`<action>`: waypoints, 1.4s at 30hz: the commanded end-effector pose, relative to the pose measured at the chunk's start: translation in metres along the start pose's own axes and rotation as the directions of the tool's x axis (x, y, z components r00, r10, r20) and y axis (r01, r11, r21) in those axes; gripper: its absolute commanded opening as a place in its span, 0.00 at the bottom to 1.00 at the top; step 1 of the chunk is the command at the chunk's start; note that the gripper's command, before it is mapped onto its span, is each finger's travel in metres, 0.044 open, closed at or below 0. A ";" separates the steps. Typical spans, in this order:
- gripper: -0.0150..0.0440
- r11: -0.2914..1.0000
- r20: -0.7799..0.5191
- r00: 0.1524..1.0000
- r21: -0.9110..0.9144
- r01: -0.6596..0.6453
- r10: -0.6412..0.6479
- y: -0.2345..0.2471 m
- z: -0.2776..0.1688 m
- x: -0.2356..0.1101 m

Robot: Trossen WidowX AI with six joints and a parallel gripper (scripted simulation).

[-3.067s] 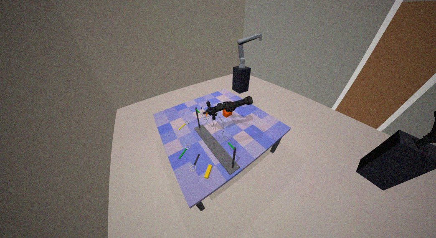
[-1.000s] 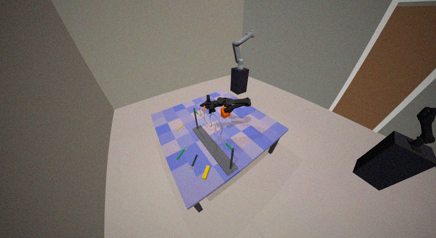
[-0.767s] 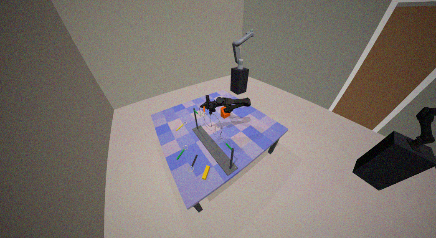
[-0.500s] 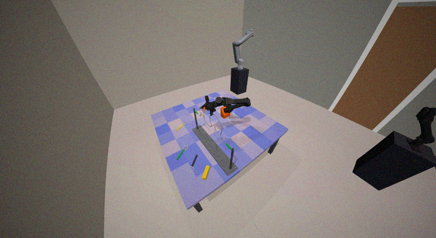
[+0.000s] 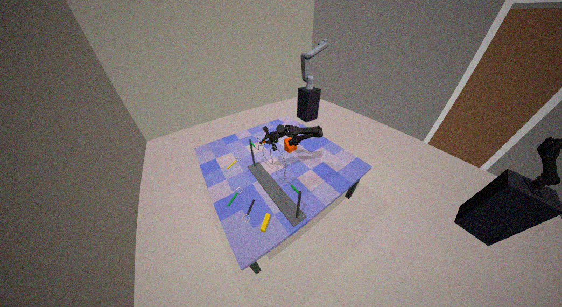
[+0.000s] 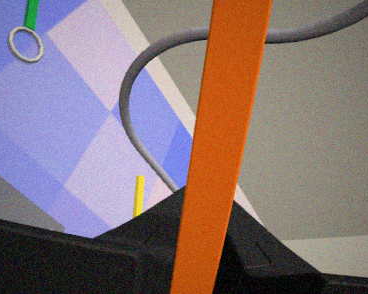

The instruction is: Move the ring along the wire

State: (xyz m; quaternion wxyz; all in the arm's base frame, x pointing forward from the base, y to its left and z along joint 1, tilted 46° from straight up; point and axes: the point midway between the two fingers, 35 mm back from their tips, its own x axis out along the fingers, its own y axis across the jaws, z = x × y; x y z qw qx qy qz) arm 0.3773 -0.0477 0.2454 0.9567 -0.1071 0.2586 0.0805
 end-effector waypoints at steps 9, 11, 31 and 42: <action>0.00 0.954 0.049 0.989 0.260 -0.151 0.143 0.021 0.002 0.001; 0.00 0.938 0.061 0.985 0.299 -0.175 0.164 0.025 0.003 0.001; 0.00 0.663 0.224 0.915 0.635 -0.397 0.335 0.054 0.020 -0.005; 0.00 0.438 0.336 0.859 0.753 -0.491 0.386 0.066 0.034 -0.011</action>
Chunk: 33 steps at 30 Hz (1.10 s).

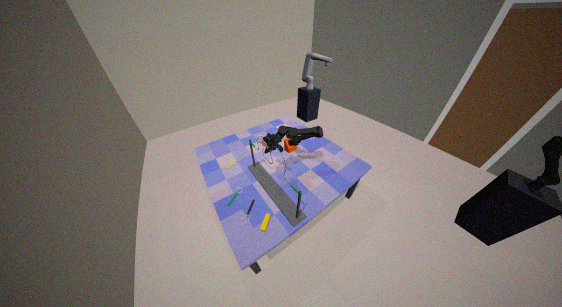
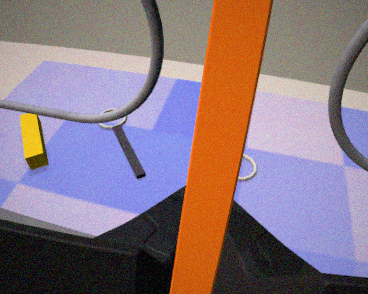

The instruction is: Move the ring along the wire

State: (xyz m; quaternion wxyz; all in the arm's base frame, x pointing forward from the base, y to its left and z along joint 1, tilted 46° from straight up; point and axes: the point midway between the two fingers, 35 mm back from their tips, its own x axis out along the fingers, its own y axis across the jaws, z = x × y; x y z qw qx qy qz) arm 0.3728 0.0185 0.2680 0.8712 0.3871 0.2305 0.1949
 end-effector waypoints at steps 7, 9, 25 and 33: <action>0.00 0.968 0.035 0.992 0.220 -0.124 0.119 0.017 -0.001 0.001; 0.00 0.954 0.046 0.989 0.260 -0.148 0.141 0.020 -0.001 0.001; 0.00 0.821 0.133 0.956 0.491 -0.293 0.261 0.040 0.008 -0.001; 0.00 0.762 0.167 0.941 0.554 -0.336 0.293 0.046 0.011 -0.003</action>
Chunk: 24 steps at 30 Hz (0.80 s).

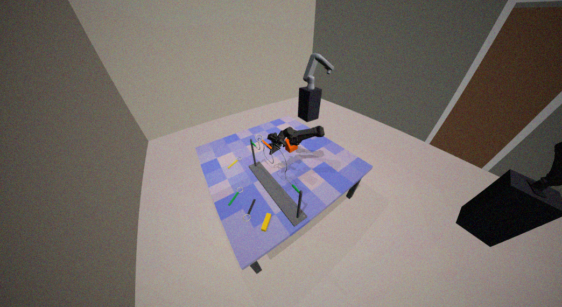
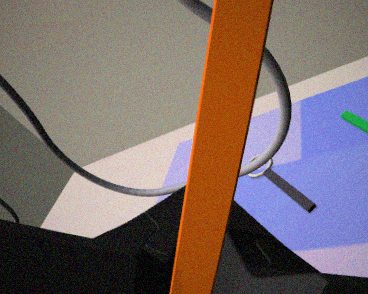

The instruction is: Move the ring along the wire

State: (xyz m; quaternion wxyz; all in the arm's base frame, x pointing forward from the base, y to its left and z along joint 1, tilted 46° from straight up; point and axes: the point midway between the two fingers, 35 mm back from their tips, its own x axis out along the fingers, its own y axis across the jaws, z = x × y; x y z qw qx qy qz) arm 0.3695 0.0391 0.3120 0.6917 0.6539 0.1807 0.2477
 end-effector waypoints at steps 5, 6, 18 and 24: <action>0.00 0.995 0.017 0.999 0.095 -0.042 0.041 0.002 0.000 0.000; 0.00 0.993 0.018 0.999 0.105 -0.048 0.046 0.003 0.000 0.000; 0.00 0.966 0.047 0.992 0.230 -0.122 0.115 0.014 0.002 0.001; 0.00 0.940 0.067 0.986 0.299 -0.165 0.152 0.020 0.004 0.001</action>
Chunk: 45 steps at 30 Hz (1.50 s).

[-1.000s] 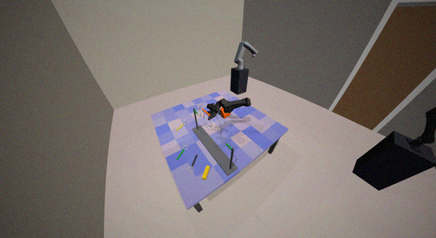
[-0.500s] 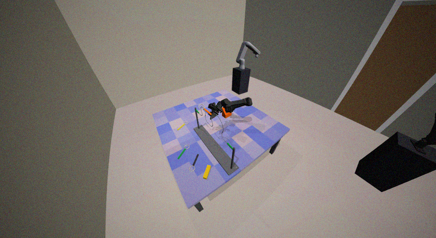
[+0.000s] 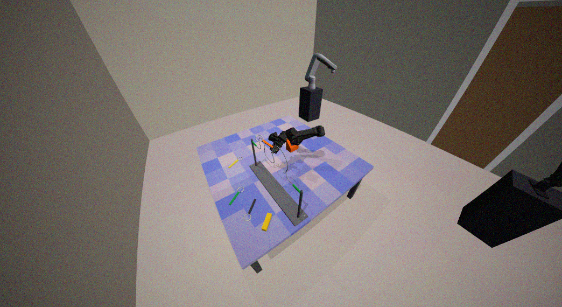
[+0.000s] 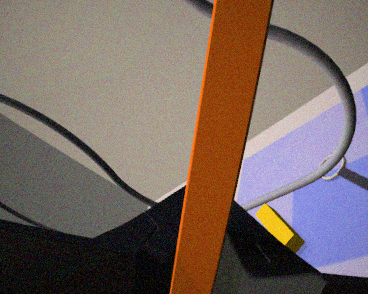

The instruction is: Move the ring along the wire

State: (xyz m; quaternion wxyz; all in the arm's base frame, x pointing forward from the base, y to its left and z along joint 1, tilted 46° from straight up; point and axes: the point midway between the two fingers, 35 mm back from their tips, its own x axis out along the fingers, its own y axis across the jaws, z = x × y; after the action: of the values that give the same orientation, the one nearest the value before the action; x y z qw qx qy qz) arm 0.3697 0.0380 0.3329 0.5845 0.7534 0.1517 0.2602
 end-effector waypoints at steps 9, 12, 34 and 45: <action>0.00 0.983 0.032 0.996 0.162 -0.084 0.080 0.009 0.002 0.000; 0.00 0.972 0.043 0.994 0.208 -0.112 0.105 0.013 0.003 0.000; 0.00 0.757 0.181 0.940 0.559 -0.339 0.288 0.043 0.016 -0.003; 0.00 0.629 0.248 0.908 0.659 -0.413 0.337 0.050 0.021 -0.005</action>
State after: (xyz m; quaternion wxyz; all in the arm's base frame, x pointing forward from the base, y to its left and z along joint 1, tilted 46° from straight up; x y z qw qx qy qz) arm 0.3744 0.0062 0.3751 0.2188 0.9387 0.0543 0.2608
